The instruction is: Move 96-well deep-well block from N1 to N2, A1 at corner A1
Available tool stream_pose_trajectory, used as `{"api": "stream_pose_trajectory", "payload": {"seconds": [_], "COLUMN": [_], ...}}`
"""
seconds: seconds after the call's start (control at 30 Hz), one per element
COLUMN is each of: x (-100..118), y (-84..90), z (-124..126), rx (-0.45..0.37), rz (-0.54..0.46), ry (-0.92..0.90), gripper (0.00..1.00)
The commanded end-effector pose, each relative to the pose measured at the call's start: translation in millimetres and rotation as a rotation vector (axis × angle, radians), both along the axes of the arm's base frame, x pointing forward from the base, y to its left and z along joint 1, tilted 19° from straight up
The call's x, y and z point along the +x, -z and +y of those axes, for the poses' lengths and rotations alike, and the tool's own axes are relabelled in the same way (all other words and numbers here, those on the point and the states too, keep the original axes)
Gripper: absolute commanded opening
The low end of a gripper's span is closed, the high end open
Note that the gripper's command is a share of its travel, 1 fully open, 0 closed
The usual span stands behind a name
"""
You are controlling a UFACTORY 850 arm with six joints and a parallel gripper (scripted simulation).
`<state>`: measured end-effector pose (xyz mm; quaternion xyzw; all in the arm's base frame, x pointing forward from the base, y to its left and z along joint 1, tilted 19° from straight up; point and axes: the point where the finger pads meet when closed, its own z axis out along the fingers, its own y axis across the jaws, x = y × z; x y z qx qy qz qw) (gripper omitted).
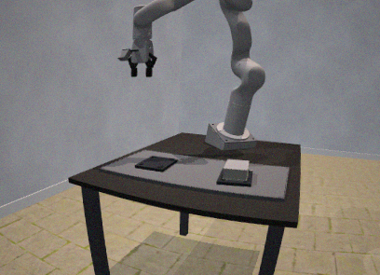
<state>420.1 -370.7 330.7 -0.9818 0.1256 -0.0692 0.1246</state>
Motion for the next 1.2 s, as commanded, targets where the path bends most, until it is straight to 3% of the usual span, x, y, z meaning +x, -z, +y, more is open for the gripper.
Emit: {"api": "stream_pose_trajectory", "payload": {"seconds": [0.0,0.53,1.17], "x": [0.3,0.3,52.9], "y": [-1.0,-1.0,14.9], "z": [-0.6,-0.6,60.5], "rx": [-0.002,-0.002,-0.021], "rz": [-0.001,-0.001,-0.030], "ry": [0.000,0.000,-0.066], "gripper": [1.00,1.00,1.00]}}
